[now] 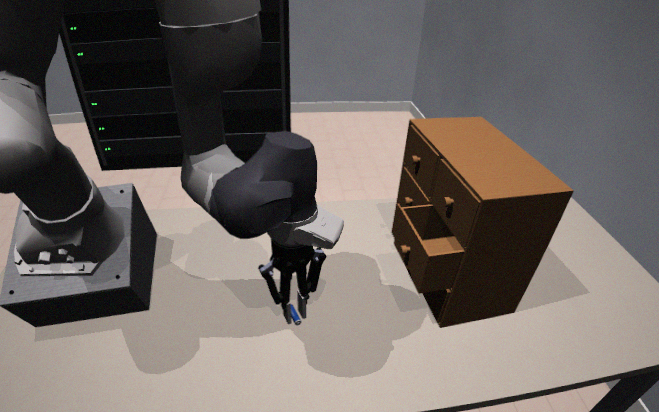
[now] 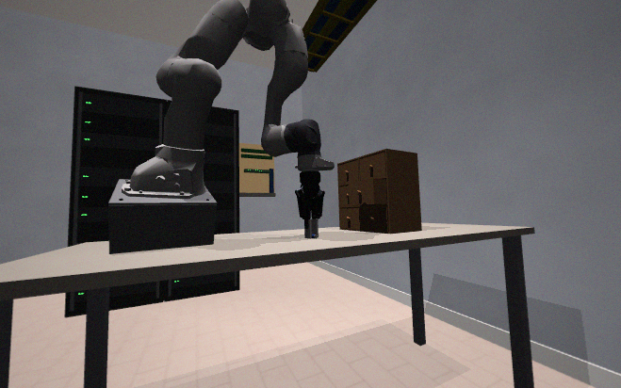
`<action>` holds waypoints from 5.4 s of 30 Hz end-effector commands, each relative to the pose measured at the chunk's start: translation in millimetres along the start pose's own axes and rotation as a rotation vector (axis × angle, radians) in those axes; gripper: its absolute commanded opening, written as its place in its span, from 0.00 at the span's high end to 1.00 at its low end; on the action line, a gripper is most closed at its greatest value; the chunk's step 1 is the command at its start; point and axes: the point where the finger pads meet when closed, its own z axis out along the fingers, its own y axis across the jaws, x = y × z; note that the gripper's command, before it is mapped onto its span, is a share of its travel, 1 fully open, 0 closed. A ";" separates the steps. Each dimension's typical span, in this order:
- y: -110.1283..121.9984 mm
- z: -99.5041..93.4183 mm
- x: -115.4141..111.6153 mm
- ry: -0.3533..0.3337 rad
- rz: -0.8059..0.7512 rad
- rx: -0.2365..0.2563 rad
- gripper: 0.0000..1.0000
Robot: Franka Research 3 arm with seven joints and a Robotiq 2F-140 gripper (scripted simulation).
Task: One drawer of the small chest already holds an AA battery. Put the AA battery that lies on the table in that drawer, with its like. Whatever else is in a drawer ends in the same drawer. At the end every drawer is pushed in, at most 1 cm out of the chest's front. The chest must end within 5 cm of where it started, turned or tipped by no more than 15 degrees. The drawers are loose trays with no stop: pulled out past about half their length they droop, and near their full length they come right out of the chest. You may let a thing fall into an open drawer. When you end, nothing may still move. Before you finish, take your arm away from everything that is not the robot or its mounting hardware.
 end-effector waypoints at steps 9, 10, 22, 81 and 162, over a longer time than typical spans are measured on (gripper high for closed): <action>-1.7 0.0 -0.2 -0.001 0.005 0.004 0.94; -1.7 0.0 -0.2 -0.001 0.005 0.004 0.94; -1.7 0.0 -0.2 -0.001 0.005 0.004 0.94; -5.0 -100.5 3.6 0.002 -0.052 0.004 0.94; -17.0 -102.0 14.8 0.012 -0.245 0.002 0.94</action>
